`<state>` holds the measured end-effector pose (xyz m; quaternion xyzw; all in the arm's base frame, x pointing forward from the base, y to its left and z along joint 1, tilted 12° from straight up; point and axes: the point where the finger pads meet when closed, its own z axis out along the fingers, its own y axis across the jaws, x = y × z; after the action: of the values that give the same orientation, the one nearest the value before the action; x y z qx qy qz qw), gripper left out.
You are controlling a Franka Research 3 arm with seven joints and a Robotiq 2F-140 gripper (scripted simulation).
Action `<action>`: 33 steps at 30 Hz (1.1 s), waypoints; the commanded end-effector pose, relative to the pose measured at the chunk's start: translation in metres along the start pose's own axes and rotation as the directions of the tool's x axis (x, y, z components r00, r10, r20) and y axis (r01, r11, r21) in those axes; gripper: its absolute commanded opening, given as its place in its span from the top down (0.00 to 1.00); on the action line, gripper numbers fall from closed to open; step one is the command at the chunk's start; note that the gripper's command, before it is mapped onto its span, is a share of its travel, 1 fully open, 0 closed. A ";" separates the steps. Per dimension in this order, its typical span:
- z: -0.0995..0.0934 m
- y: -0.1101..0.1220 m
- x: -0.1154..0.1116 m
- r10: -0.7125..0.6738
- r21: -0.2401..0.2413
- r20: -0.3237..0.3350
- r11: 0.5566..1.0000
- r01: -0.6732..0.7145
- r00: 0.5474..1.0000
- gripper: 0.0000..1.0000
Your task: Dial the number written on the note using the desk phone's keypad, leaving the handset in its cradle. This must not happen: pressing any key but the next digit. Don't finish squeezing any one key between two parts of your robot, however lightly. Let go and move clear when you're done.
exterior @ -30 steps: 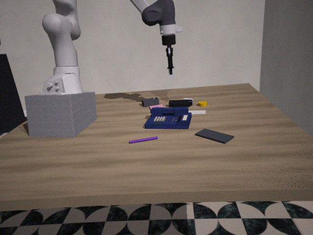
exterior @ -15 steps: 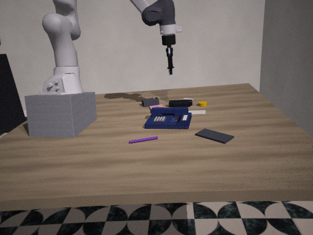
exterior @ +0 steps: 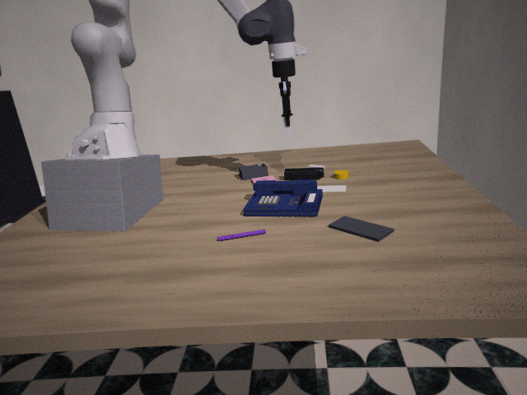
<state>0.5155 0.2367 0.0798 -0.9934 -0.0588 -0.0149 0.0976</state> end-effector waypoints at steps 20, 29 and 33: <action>0.026 0.020 0.000 0.061 -0.074 -0.069 0.995 -0.066 0.996 1.00; 0.041 0.034 0.000 0.088 -0.120 -0.142 0.987 -0.105 0.986 1.00; 0.046 0.040 0.000 0.097 -0.137 -0.184 0.983 -0.123 0.978 1.00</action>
<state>0.5108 0.2075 0.0282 -0.9961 -0.0381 -0.0705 0.0380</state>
